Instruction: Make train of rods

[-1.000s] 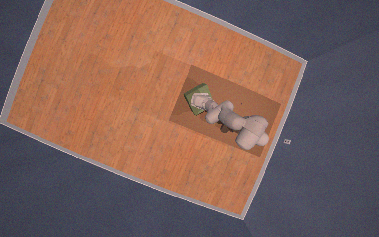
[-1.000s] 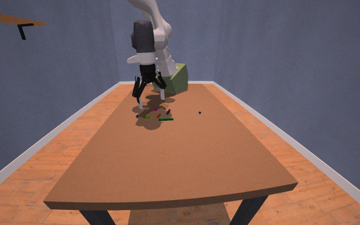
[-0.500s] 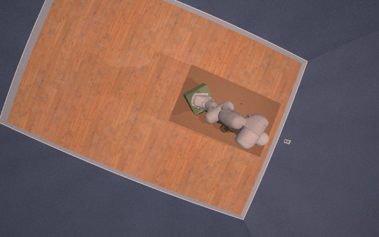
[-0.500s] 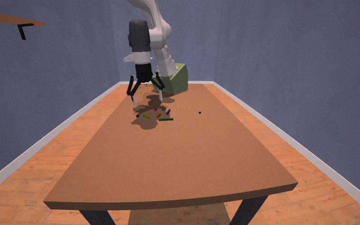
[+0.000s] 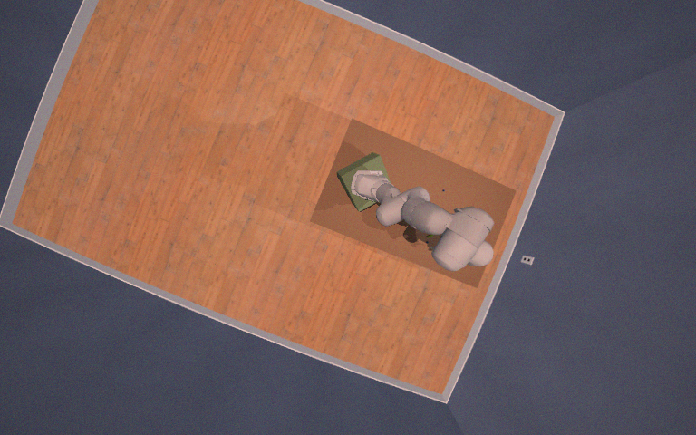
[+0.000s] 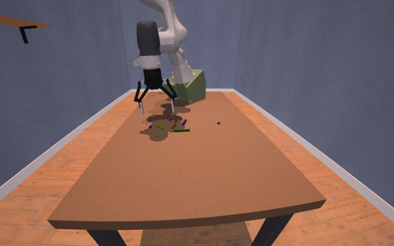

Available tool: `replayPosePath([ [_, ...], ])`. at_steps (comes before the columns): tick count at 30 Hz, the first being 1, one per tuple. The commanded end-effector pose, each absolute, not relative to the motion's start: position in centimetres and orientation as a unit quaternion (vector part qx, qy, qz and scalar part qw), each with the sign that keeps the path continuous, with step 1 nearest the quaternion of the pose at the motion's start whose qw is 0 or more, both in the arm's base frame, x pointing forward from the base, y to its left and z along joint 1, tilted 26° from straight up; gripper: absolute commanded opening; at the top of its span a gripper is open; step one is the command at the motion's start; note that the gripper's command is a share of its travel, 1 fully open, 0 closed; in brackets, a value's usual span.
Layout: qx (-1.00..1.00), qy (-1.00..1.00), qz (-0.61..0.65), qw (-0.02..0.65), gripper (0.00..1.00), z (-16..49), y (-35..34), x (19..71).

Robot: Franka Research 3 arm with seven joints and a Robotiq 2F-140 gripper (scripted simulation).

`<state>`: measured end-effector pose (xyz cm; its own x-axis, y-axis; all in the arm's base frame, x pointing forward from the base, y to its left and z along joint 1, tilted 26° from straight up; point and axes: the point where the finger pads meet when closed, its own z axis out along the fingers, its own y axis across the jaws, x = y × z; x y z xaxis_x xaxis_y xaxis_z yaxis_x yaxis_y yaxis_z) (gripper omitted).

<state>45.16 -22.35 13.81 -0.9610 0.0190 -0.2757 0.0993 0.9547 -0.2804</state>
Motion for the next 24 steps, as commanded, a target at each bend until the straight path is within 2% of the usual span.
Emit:
replayPosePath([
  [1,0.112,0.971,-0.145,0.152,1.00,14.1,-22.9,45.1],
  [24,0.325,0.919,-0.114,0.193,1.00,15.6,-25.9,44.1],
])
